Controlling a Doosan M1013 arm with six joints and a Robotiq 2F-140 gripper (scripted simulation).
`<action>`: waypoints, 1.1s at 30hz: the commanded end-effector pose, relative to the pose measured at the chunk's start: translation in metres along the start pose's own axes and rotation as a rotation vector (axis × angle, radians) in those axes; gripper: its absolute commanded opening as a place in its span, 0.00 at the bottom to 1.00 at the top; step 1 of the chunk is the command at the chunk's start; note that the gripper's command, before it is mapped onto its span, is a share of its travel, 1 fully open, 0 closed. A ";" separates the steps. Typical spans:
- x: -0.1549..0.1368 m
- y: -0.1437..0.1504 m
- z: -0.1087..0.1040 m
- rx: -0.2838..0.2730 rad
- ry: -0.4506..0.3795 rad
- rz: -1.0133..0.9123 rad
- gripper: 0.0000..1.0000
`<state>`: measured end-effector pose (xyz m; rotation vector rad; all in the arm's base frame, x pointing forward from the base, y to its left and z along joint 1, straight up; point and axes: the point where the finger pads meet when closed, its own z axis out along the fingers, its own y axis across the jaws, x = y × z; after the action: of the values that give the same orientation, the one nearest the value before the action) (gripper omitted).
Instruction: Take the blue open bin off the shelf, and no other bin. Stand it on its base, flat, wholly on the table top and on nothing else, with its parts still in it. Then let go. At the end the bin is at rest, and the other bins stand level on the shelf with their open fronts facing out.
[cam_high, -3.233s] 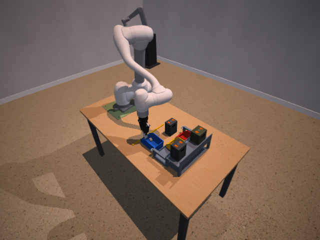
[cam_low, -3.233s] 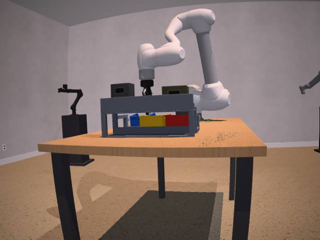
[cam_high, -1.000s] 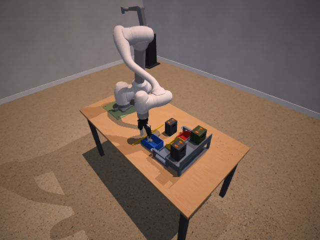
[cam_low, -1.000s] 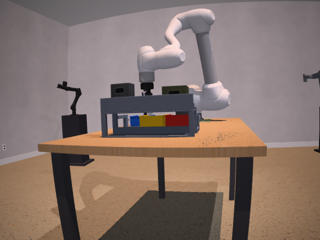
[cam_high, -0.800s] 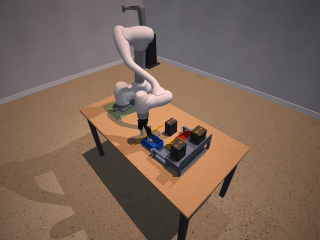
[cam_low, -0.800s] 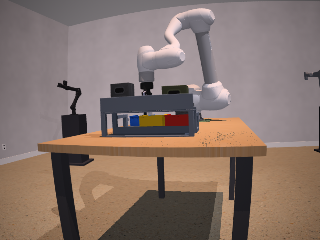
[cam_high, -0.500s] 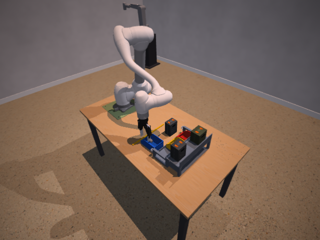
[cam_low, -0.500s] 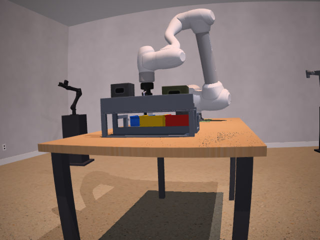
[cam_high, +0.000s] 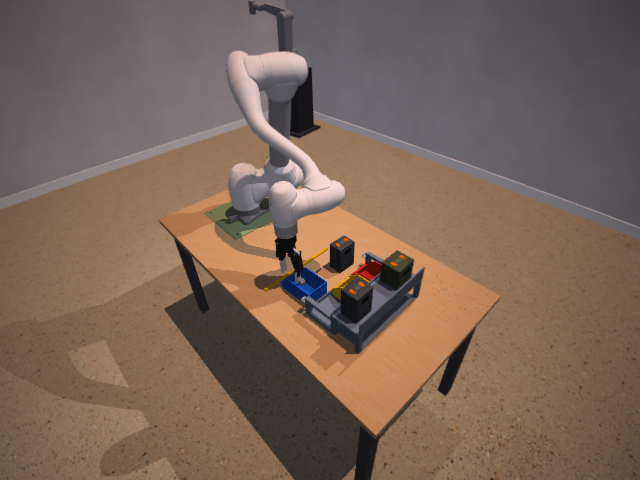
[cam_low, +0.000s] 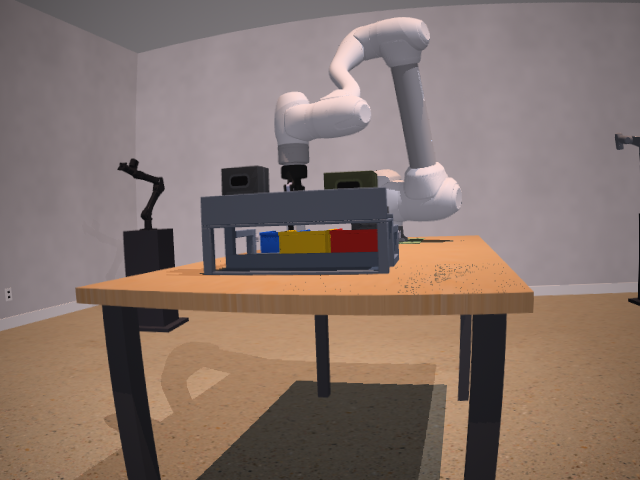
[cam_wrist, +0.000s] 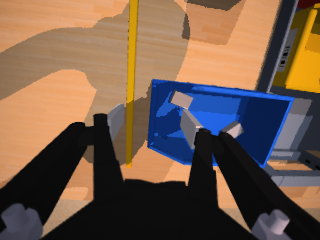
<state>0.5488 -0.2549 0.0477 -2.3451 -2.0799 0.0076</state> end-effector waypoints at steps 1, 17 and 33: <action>0.000 0.000 0.000 0.000 0.000 0.000 0.57; 0.000 0.000 -0.016 0.000 0.000 0.000 0.57; 0.000 0.000 -0.051 0.000 0.000 0.000 0.57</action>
<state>0.5491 -0.2550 0.0878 -2.3452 -2.0800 0.0075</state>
